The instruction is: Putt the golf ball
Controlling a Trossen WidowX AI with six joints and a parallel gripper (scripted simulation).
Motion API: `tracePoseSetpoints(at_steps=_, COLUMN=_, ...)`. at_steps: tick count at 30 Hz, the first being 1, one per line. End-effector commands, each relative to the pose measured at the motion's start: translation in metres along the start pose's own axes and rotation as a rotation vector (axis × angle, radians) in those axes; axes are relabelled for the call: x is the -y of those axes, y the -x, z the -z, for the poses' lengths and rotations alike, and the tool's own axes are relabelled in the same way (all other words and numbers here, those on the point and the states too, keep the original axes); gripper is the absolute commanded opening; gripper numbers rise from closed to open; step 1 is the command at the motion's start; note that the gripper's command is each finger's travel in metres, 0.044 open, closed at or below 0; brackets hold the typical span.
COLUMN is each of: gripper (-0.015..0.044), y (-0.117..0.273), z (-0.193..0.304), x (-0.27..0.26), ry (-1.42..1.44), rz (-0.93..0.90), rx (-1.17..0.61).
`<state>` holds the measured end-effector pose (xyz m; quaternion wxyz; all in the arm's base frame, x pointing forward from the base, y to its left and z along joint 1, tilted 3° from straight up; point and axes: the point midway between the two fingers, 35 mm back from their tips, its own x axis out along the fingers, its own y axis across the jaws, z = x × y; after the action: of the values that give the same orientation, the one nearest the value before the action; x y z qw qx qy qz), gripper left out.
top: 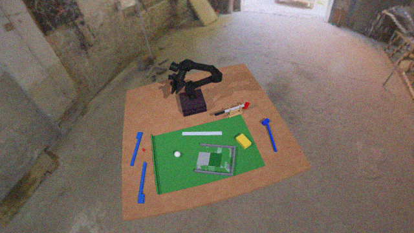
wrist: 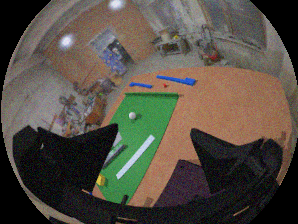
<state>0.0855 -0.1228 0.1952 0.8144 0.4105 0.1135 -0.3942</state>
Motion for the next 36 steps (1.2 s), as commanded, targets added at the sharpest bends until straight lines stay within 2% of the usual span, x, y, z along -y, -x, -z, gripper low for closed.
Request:
tracePoseSetpoints(at_steps=1, gripper=0.0440, y=-0.009, z=0.004, x=-0.009, ry=0.155, rz=-0.064, rx=-0.126)
tracePoseSetpoints(at_steps=10, gripper=0.0440, y=-0.036, z=0.028, x=-0.036, ry=0.563, rz=-0.264, rx=-0.417)
tracePoseSetpoints(at_steps=19, gripper=0.0440, y=-0.061, z=0.072, x=-0.071, ry=1.015, rz=-0.504, rx=-0.657)
tracePoseSetpoints(at_steps=27, gripper=0.0440, y=-0.070, z=0.132, x=-0.103, ry=1.439, rz=-0.752, rx=-0.820)
tracePoseSetpoints(at_steps=36, gripper=0.0440, y=-0.052, z=0.218, x=-0.126, ry=1.917, rz=-1.066, rx=-0.933)
